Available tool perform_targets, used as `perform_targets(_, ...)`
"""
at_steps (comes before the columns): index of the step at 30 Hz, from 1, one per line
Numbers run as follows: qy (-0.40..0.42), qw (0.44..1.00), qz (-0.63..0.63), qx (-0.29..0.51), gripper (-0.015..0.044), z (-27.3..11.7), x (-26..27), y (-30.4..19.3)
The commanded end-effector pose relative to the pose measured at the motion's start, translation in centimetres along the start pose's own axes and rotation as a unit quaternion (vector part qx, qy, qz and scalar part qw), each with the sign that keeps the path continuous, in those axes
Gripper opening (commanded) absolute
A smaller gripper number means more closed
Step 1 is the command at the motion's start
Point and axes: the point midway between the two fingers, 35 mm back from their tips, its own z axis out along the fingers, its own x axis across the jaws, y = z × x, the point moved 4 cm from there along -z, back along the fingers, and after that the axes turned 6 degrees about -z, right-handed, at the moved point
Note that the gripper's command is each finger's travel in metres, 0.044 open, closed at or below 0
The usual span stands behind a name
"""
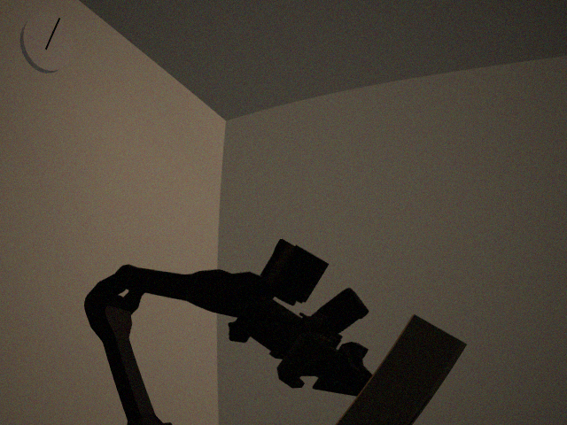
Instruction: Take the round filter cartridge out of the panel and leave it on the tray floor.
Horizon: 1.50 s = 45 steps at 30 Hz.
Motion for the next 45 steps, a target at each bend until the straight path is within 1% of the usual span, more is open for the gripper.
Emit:
perform_targets(1,0.0,0.998,-0.068,0.001,0.0,0.6,0.0,0.0)
perform_targets(4,0.0,0.993,-0.118,0.001,0.0,0.6,0.0,0.0)
perform_targets(9,0.0,0.996,-0.091,0.001,0.0,0.3,0.0,0.1)
perform_targets(22,0.001,0.998,-0.068,0.004,0.0,-7.2,0.0,0.0)
perform_targets(27,0.001,0.998,-0.067,0.004,0.0,-7.3,0.1,-0.4)
perform_targets(45,0.001,0.998,-0.067,0.005,0.0,-6.6,0.9,-6.2)
